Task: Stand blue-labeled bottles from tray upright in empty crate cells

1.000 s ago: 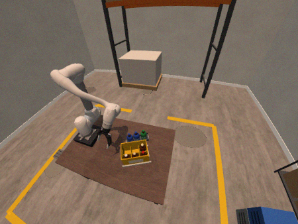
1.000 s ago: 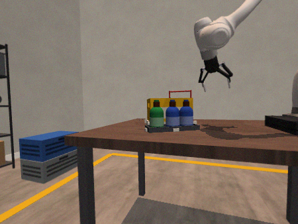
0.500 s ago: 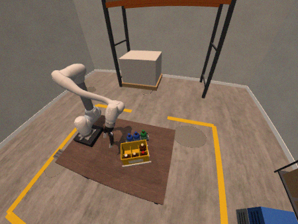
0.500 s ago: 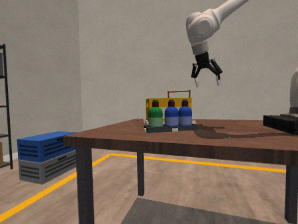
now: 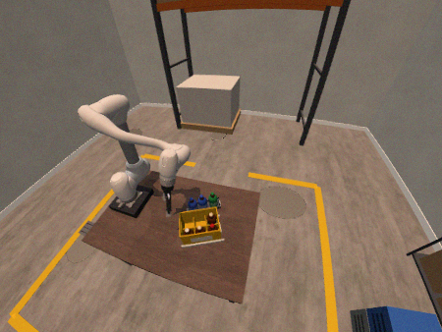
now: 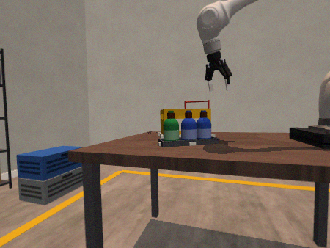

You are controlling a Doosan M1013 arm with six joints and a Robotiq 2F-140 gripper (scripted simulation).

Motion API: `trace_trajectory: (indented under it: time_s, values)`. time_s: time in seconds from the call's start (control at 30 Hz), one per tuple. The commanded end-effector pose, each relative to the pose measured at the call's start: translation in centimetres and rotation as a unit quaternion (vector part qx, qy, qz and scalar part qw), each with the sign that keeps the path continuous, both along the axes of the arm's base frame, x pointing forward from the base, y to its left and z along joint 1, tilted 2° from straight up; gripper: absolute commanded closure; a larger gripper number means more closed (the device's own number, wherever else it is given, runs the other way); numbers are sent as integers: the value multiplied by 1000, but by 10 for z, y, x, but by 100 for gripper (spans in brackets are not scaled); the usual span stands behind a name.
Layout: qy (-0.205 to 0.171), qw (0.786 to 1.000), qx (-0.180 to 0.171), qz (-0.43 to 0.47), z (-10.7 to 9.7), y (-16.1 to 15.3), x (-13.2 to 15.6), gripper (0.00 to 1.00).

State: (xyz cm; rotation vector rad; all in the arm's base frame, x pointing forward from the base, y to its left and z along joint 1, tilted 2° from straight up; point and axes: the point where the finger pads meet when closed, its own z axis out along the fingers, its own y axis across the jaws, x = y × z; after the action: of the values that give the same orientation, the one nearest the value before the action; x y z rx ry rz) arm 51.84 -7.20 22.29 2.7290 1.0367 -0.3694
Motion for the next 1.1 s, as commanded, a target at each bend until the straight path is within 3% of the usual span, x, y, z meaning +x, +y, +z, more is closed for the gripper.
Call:
trace_trajectory:
  time_s: [0.0,0.1,0.13,0.3,0.33,0.47,0.5,0.63,0.67,0.83,0.87,0.93,0.97,1.0,1.03,1.07]
  values:
    - [-26,998,12,-56,13,11,21,0]
    - [-26,998,12,-56,13,11,21,0]
    - [-52,991,28,-118,28,24,44,0]
    - [-52,991,28,-118,28,24,44,0]
    - [-74,980,44,-178,44,36,66,0]
    - [-74,980,44,-178,44,36,66,0]
    - [-93,966,60,-234,60,47,87,0]
    - [-93,966,60,-234,60,47,87,0]
    - [-109,949,77,-286,77,58,107,0]
    - [-109,949,77,-286,77,58,107,0]
    - [-121,930,94,-334,93,68,125,0]
    - [-121,930,94,-334,93,68,125,0]
    - [-125,917,98,-365,85,64,145,0]
    - [-126,908,96,-387,64,51,163,0]
    - [-126,908,96,-387,64,51,163,0]
    - [-126,900,95,-406,45,38,178,0]
